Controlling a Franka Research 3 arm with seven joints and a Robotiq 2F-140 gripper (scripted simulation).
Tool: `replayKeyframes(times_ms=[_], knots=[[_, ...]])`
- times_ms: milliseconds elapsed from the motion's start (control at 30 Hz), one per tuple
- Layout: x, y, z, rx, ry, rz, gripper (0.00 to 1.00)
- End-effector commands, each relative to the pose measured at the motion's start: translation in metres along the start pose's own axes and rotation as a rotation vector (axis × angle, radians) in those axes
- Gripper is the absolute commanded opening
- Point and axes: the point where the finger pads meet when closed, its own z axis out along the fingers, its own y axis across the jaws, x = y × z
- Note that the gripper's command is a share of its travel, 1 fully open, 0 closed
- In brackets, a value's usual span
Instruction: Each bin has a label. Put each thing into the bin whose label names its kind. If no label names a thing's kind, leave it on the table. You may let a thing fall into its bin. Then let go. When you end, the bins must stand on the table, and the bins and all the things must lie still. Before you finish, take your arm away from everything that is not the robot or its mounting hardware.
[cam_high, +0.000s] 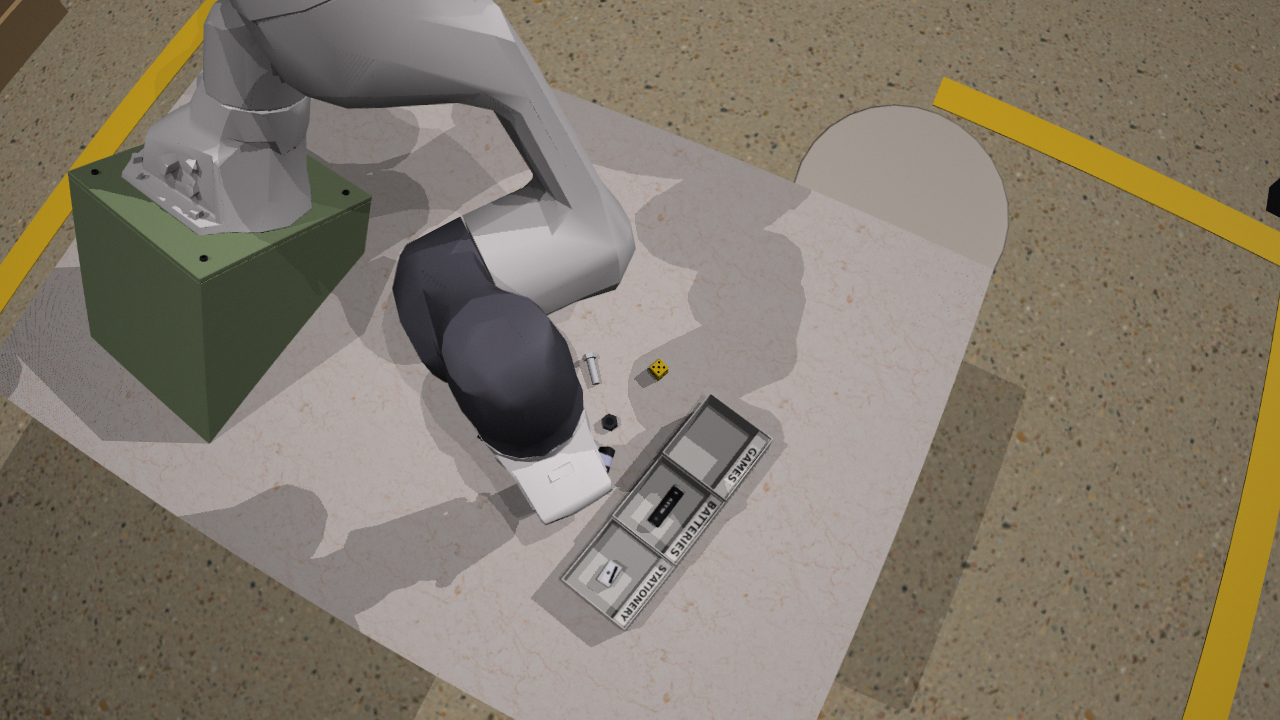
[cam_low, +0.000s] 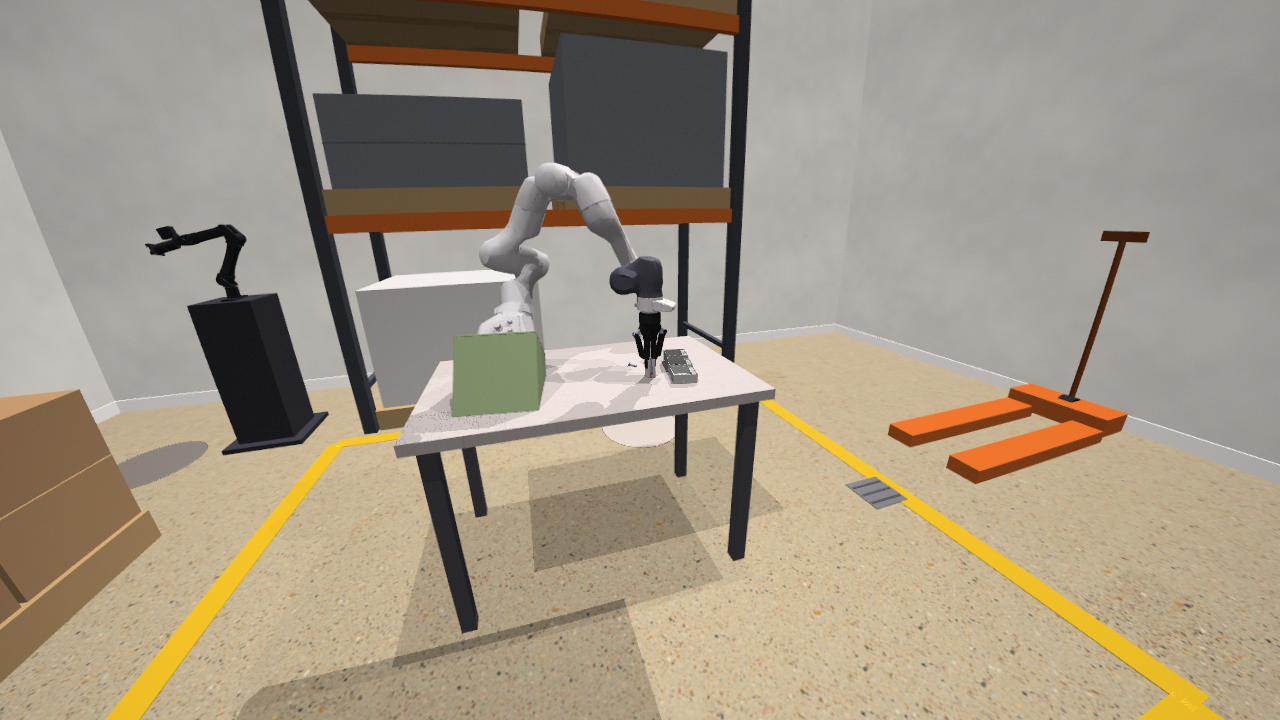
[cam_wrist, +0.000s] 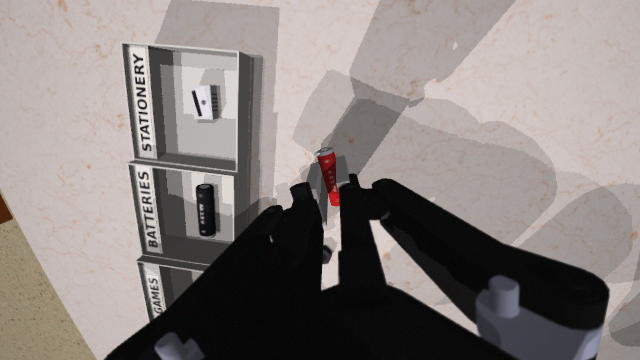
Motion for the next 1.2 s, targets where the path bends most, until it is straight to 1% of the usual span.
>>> replayKeyframes(times_ms=[0,233,600,667,900,1167], knots=[[0.001,-0.001,-0.001,0.004,0.003,0.005,0.05],[0.001,-0.001,-0.001,0.004,0.003,0.005,0.05],[0.001,-0.001,-0.037,0.004,0.003,0.005,0.05],[0.001,-0.001,-0.037,0.004,0.003,0.005,0.05],[0.001,-0.001,-0.061,0.004,0.003,0.005,0.05],[0.001,-0.001,-0.061,0.004,0.003,0.005,0.05]])
